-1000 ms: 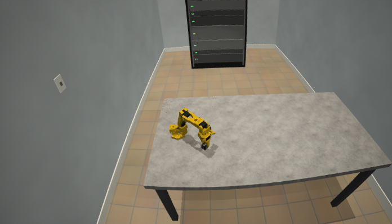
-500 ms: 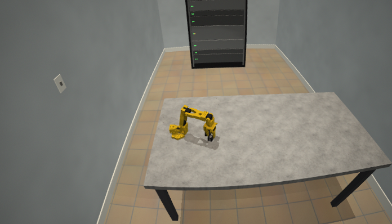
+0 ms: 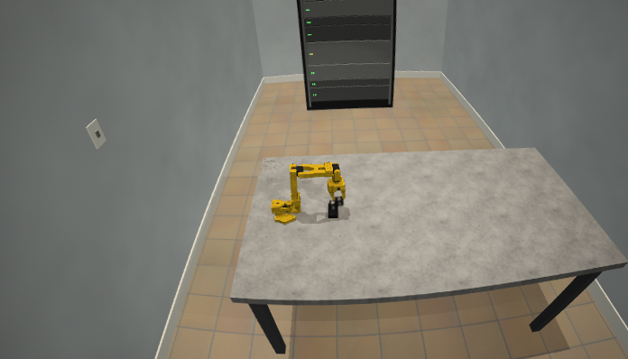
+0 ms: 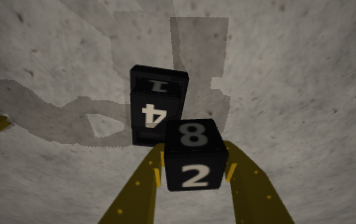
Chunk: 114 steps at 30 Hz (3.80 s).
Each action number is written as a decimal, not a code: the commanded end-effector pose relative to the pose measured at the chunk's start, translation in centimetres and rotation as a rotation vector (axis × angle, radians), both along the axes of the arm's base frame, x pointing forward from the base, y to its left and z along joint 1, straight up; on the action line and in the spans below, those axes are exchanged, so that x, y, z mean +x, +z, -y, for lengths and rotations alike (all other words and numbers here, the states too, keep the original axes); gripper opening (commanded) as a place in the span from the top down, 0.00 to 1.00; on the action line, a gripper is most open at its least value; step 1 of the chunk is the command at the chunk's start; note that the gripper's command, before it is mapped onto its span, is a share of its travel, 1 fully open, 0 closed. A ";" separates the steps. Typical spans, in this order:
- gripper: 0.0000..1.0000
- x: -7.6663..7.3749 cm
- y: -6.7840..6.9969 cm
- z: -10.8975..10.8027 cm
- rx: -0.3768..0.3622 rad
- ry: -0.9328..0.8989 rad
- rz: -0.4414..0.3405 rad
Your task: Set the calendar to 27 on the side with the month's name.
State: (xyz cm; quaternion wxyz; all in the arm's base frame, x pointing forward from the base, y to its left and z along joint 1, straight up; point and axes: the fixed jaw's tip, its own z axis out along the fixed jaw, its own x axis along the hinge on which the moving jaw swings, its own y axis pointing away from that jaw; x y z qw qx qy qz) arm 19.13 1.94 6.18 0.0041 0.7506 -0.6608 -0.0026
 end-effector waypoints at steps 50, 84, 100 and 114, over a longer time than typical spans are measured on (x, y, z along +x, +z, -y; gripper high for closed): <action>1.00 -11.8 0.2 -14.0 0.043 1.033 0.056; 1.00 -12.0 -0.5 -13.6 0.036 1.036 0.047; 1.00 -12.0 -1.1 -13.6 0.036 1.036 0.047; 1.00 -12.0 -1.7 -13.6 0.036 1.036 0.047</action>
